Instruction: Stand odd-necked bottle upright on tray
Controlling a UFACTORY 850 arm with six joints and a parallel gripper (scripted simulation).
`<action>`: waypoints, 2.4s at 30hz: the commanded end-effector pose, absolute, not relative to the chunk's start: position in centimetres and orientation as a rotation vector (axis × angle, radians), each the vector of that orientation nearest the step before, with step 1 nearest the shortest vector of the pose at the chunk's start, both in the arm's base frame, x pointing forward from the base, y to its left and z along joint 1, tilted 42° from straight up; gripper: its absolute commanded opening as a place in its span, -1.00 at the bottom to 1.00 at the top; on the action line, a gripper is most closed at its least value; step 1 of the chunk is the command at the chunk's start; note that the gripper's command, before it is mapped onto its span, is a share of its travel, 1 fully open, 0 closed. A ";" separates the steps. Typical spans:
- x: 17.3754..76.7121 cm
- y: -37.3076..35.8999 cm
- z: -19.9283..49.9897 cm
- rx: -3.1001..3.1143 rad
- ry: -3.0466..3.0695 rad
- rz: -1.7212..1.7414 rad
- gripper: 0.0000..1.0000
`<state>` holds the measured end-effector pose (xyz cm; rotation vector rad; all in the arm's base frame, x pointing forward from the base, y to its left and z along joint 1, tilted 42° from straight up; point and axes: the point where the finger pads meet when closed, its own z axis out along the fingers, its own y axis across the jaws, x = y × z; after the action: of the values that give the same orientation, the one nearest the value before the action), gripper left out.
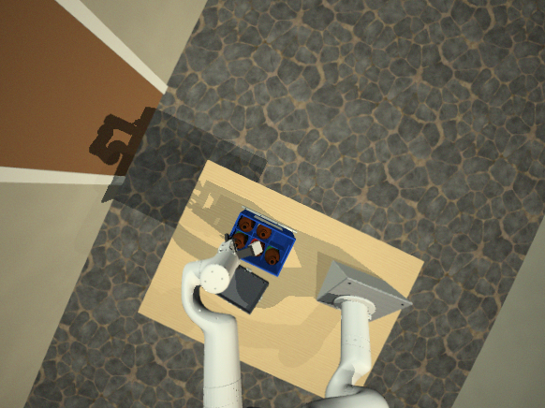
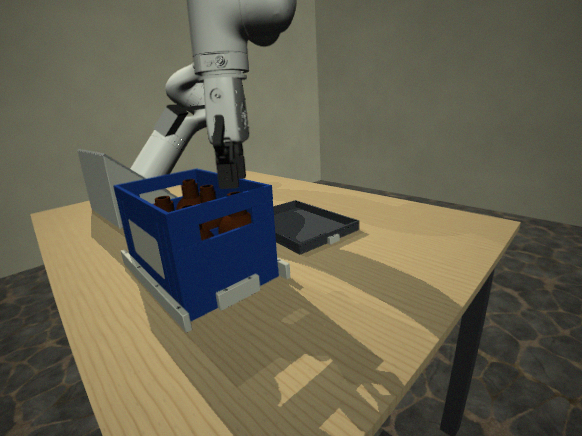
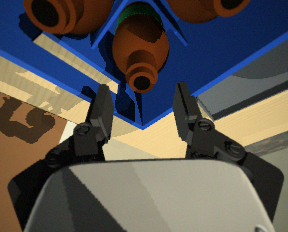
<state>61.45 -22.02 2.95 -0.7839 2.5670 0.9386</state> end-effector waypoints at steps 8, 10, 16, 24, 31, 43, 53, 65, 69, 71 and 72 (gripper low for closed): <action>61.6 -22.1 3.0 -0.784 2.566 0.936 0.30; 61.6 -22.1 3.0 -0.784 2.566 0.936 0.30; 61.6 -22.1 3.0 -0.784 2.566 0.936 0.30; 61.6 -22.1 3.0 -0.784 2.566 0.936 0.30; 61.6 -22.1 3.0 -0.784 2.566 0.936 0.30; 61.6 -21.9 2.8 -0.784 2.566 0.936 0.30; 61.7 -21.4 2.3 -0.784 2.566 0.936 0.30; 61.8 -20.6 1.4 -0.784 2.566 0.936 0.30; 61.8 -20.3 1.0 -0.784 2.566 0.936 0.30; 61.8 -20.1 0.8 -0.784 2.566 0.936 0.30; 61.8 -20.1 0.7 -0.784 2.566 0.936 0.30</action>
<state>61.76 -20.19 0.89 -0.7839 2.5671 0.9386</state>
